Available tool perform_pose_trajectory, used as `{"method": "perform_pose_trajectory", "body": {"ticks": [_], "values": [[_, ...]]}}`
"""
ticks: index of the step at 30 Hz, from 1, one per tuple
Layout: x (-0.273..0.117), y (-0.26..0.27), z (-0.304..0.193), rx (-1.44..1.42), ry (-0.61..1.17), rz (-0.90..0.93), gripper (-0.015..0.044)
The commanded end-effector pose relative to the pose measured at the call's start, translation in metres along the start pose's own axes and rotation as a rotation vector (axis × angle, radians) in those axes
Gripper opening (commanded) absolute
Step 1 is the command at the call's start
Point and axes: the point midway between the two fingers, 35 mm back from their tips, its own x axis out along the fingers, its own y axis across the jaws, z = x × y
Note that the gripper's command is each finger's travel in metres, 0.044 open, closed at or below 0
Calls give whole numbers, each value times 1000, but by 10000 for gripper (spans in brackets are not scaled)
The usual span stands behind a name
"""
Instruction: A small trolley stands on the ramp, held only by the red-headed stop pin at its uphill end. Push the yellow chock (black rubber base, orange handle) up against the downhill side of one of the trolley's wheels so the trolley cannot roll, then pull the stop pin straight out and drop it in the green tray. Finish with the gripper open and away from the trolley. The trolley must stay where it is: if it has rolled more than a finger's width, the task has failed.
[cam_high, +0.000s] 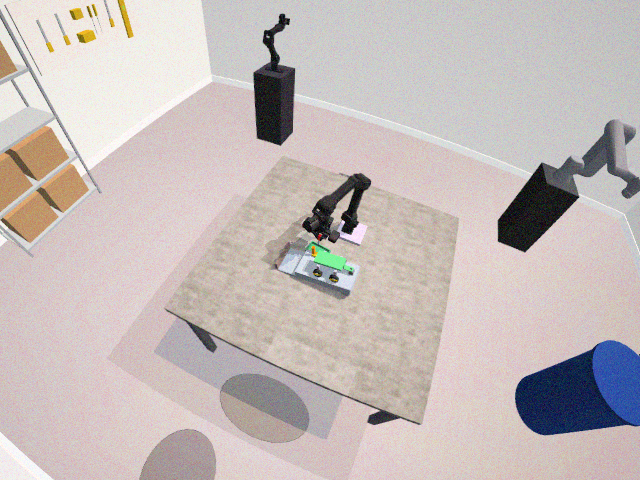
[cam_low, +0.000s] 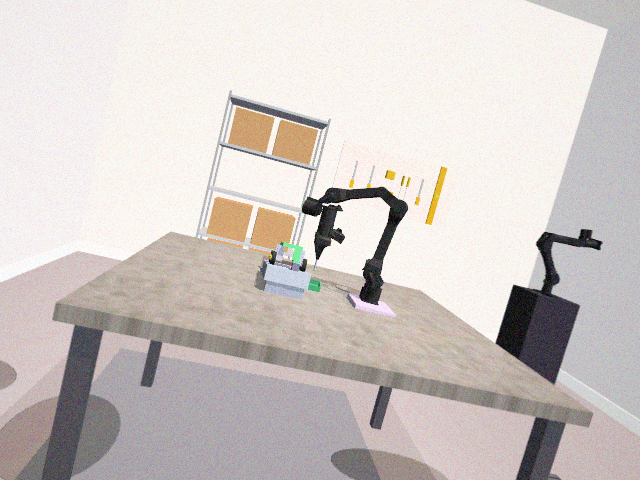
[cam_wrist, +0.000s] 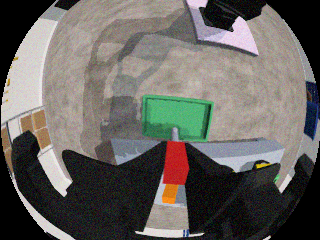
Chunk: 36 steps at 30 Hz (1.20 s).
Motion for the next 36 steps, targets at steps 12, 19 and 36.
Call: {"method": "perform_pose_trajectory", "body": {"ticks": [12,19,36], "values": [[43,16,1,3,4,144,0],[60,25,2,3,4,145,0],[62,16,1,3,4,145,190]]}}
